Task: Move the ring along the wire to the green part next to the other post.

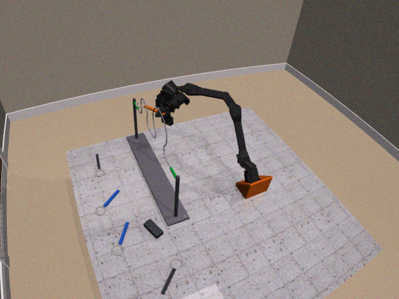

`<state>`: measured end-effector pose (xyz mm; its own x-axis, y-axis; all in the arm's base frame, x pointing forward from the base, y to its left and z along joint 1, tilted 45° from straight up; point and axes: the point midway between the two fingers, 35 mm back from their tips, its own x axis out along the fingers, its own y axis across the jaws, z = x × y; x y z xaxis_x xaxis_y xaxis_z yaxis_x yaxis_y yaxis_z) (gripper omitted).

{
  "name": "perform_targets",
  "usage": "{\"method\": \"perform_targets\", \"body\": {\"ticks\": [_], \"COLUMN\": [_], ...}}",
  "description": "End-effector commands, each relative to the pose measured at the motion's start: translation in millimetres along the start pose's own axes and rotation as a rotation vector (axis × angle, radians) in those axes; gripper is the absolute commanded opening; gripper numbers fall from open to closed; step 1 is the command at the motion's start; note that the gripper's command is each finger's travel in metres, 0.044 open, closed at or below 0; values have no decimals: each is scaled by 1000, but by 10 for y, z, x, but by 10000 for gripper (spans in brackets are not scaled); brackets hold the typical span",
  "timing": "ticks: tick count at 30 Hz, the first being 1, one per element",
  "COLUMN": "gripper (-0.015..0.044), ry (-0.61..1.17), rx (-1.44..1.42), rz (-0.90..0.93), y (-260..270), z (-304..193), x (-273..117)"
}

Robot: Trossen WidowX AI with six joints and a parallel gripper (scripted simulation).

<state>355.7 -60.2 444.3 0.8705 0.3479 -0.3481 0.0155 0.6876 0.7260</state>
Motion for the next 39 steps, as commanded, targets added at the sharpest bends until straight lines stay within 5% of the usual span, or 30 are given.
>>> {"method": "perform_targets", "body": {"ticks": [1,39], "gripper": [-150,-150], "ry": [-6,-35], "rx": [-67,-686], "rz": [-35,-408], "y": [-9,-378], "z": [11,155], "x": [-7,-72]}}
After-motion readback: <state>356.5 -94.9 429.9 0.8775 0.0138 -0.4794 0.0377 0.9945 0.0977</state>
